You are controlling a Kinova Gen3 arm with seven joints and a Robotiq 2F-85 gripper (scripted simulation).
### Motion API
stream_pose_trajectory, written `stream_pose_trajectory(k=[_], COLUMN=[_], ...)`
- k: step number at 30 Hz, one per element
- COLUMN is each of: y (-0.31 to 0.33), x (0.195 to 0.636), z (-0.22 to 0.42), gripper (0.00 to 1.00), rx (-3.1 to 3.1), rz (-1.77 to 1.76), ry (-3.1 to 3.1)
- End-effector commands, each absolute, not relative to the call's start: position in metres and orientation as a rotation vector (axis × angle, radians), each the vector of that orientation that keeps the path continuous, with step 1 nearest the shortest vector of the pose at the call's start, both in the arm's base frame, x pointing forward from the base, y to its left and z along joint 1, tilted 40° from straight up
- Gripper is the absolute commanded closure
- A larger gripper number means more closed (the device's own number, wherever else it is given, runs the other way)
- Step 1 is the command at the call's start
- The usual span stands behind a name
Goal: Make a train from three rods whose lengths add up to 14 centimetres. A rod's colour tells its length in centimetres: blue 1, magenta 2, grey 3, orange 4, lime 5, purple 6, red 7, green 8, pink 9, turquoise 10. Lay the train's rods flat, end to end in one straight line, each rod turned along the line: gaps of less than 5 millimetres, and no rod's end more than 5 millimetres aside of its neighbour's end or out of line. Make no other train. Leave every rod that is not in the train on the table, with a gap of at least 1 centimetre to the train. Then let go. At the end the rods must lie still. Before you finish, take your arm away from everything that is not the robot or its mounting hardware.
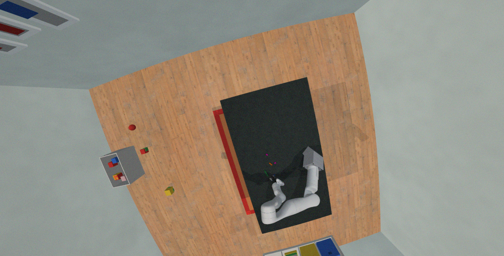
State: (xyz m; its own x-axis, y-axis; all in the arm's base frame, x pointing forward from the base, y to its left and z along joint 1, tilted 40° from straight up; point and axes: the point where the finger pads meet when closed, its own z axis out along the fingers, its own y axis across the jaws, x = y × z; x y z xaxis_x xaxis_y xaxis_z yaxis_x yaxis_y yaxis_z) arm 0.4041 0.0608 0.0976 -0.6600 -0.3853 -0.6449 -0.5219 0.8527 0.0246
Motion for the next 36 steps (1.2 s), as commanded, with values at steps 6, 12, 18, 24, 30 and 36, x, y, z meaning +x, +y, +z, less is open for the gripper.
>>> stream_pose_trajectory(k=[6, 12, 18, 24, 30, 36], y=[0.0606, 0.0606, 0.0606, 0.0606, 0.0606, 0.0605], x=[0.4042, 0.4042, 0.4042, 0.4042, 0.4042, 0.4041], z=[0.0978, 0.0978, 0.0978, 0.0978, 0.0978, 0.0979], gripper=[0.95, 0.92, 0.84, 0.76, 0.76, 0.76], rx=[-0.656, -0.656, -0.656, -0.656, -0.656, -0.656], rz=[0.272, 0.272, 0.272, 0.272, 0.272, 0.272], ry=[2.37, 2.37, 2.37, 2.37, 2.37, 2.37])
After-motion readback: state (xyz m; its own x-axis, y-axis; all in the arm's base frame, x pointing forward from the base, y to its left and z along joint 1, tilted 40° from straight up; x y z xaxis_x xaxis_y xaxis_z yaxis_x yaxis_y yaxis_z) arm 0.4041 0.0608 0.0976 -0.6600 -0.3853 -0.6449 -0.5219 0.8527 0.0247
